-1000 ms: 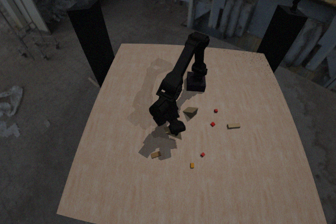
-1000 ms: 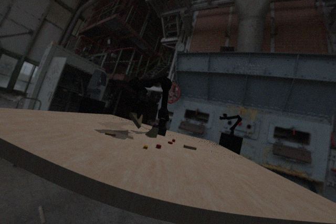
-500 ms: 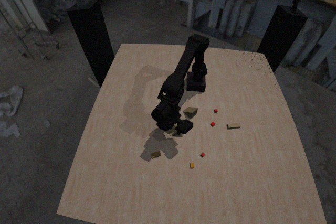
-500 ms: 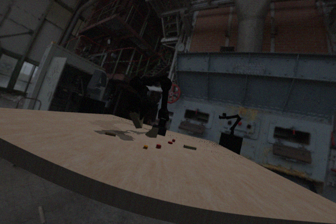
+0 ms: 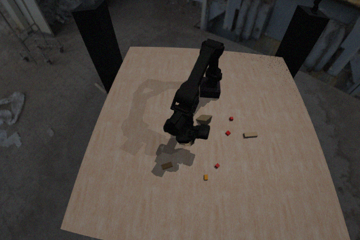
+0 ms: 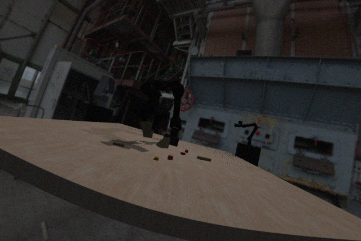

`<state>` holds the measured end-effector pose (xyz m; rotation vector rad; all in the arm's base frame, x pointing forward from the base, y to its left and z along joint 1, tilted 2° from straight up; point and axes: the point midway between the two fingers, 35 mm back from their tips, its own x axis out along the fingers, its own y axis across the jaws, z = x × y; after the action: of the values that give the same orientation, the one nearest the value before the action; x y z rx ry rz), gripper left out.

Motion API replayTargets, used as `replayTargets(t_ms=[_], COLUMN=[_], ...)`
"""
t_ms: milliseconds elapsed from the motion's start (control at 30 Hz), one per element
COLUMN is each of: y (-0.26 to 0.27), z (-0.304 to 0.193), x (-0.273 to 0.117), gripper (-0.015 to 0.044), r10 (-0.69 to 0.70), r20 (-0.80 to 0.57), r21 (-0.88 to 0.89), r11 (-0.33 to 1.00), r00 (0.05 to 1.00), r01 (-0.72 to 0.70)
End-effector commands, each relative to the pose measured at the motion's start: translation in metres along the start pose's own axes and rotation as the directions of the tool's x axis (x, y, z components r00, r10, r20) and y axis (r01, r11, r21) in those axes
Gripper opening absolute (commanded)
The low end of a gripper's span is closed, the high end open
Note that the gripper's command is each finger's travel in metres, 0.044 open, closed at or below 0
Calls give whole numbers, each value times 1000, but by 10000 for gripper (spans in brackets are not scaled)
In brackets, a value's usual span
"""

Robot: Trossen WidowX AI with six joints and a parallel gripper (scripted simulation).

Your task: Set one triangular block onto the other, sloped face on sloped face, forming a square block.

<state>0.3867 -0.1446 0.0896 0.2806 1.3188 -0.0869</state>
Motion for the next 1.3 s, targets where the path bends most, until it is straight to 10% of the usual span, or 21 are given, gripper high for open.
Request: replayTargets(t_ms=[0, 800, 1267], y=[1, 4, 2], z=[1, 0, -16], x=[-2, -11, -27], gripper=[0, 0, 0], r10=[-26, -144, -152], r20=[-23, -151, -160], r21=[-150, -809, -836], r11=[988, 586, 546], r00=[999, 978, 975], r01=[22, -39, -52])
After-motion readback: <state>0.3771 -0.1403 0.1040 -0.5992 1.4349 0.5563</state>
